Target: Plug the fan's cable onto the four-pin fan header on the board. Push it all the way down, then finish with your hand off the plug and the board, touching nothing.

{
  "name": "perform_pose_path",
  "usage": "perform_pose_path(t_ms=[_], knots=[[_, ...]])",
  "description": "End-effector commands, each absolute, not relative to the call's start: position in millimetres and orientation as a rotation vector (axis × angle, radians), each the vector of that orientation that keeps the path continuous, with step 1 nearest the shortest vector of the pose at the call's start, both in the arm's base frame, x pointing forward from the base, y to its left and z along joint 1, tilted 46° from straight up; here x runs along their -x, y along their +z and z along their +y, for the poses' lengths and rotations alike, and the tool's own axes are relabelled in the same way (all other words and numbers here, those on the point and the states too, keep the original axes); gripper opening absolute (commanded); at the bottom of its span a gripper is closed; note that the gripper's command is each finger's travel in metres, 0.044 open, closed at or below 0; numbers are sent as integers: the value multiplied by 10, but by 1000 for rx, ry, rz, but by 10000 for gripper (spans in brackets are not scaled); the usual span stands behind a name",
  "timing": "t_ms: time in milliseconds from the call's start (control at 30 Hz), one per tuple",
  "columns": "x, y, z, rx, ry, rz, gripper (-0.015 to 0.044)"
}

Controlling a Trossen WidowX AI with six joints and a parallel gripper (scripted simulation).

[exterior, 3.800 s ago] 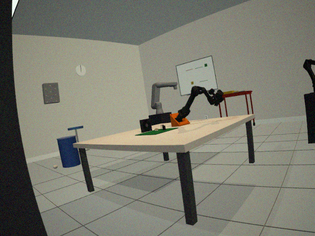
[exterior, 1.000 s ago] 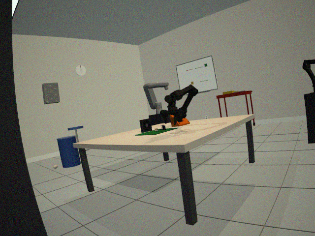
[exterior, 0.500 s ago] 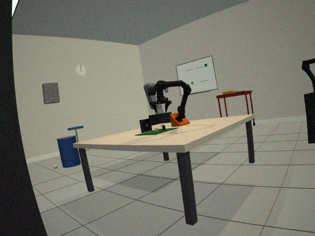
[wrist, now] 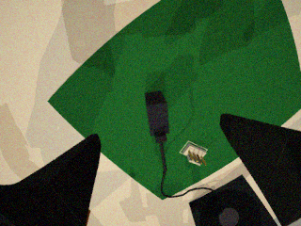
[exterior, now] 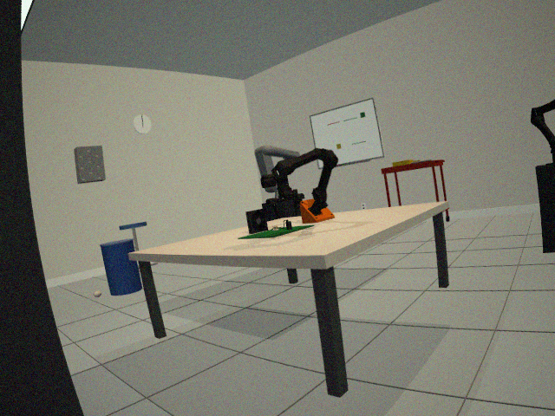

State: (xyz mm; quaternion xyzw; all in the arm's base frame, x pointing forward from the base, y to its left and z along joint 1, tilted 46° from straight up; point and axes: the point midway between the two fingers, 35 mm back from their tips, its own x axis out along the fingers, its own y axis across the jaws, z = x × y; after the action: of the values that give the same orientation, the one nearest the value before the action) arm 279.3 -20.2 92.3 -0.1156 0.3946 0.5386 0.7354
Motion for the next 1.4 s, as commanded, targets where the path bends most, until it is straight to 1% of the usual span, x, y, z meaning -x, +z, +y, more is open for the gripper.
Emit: perform_pose_path(t_ms=[0, 1300, 1367], knots=[[-2798, 870, -158, 238, 1175, 864, 440], [-2856, 525, 199, 237, 1175, 862, 440], [-2873, 540, 181, 250, 1174, 859, 387]])
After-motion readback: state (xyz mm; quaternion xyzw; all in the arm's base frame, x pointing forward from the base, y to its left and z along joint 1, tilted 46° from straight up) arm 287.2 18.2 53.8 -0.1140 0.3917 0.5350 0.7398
